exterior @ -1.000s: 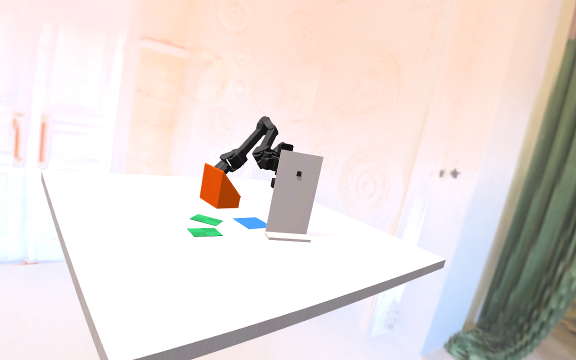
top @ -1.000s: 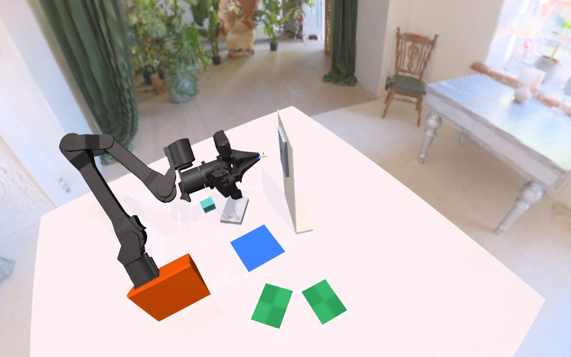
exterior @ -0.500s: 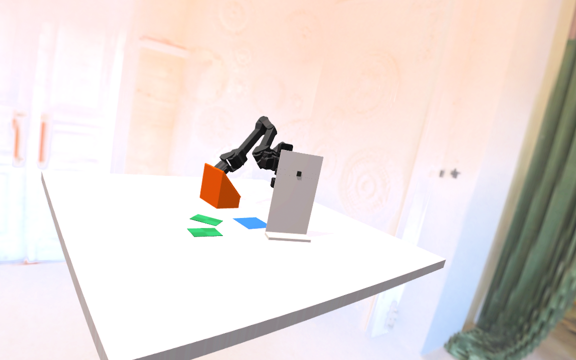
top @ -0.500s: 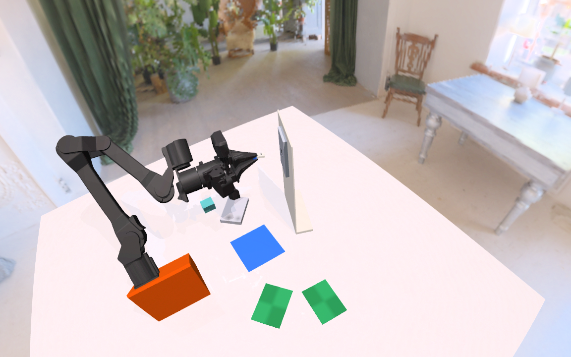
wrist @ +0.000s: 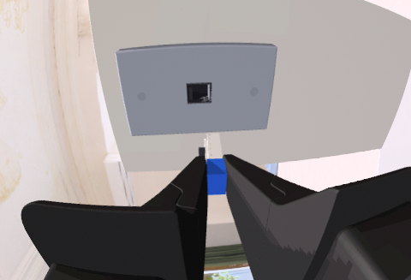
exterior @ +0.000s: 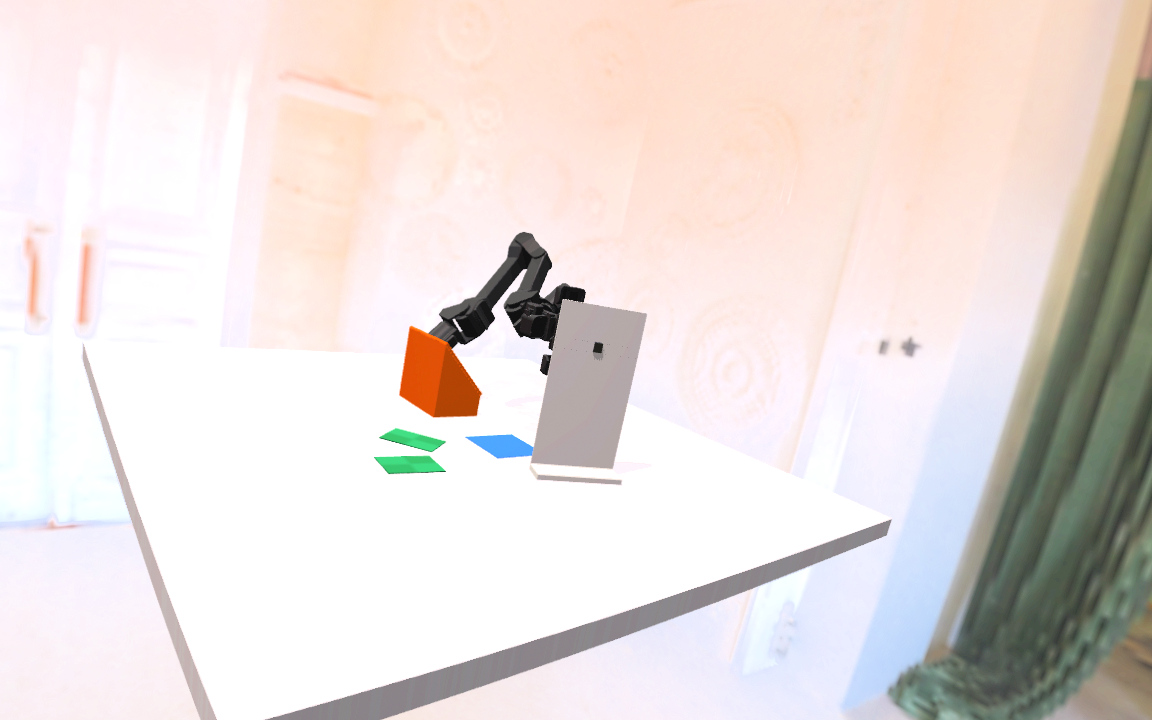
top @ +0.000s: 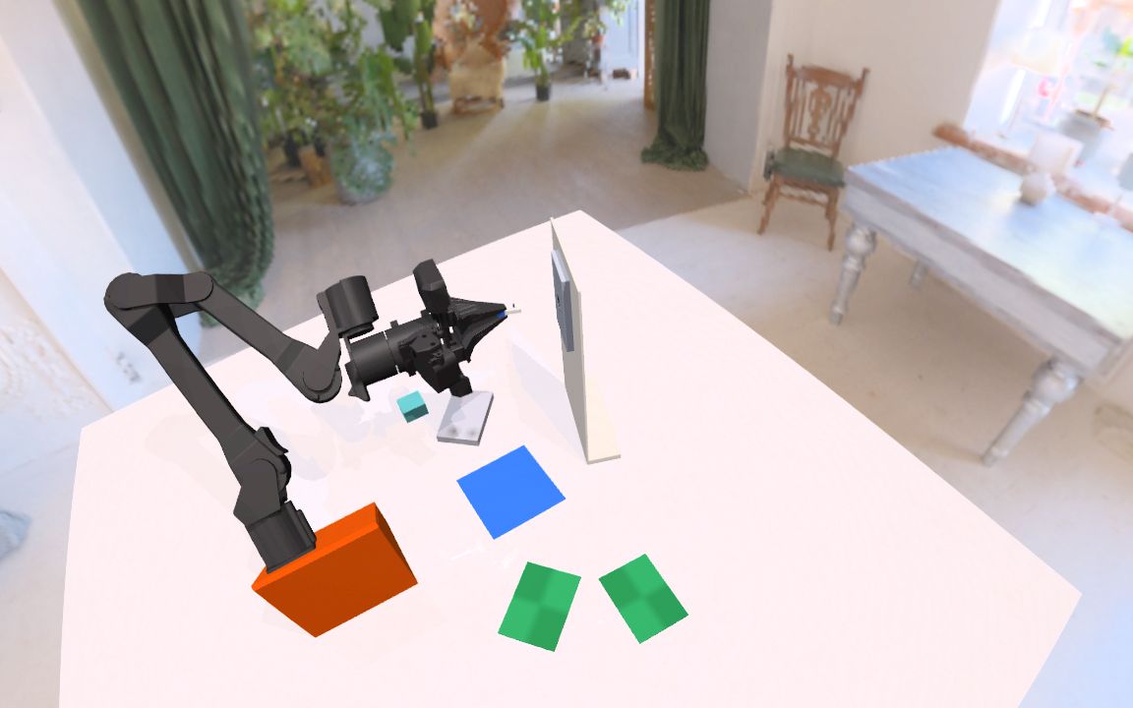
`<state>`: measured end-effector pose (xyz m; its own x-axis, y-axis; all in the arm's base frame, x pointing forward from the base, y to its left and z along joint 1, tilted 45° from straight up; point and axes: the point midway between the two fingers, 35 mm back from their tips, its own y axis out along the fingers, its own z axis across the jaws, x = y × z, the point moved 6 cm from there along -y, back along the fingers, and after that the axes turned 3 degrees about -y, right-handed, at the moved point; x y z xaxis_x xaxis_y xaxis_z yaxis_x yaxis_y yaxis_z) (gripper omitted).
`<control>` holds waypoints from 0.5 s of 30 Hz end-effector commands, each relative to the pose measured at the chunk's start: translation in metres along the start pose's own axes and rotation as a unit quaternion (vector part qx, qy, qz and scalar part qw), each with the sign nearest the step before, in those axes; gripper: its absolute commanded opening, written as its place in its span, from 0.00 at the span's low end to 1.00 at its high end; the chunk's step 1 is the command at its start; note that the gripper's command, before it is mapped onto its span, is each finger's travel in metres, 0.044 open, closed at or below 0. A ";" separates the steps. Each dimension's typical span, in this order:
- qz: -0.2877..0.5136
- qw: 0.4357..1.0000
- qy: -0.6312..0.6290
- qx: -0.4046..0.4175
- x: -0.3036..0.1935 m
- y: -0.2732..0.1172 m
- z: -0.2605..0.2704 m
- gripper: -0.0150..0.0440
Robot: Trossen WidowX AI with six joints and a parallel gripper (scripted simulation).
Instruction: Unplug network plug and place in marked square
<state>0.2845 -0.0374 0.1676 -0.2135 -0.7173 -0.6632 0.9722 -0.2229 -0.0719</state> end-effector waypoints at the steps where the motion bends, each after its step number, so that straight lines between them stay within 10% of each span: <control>1: -0.002 1.000 0.001 0.001 0.000 -0.002 0.000 0.25; 15: -0.001 1.000 0.000 0.000 0.001 -0.007 0.026 0.25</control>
<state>0.2769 -0.0486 0.1789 -0.2191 -0.7134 -0.6656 0.9712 -0.2249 -0.0788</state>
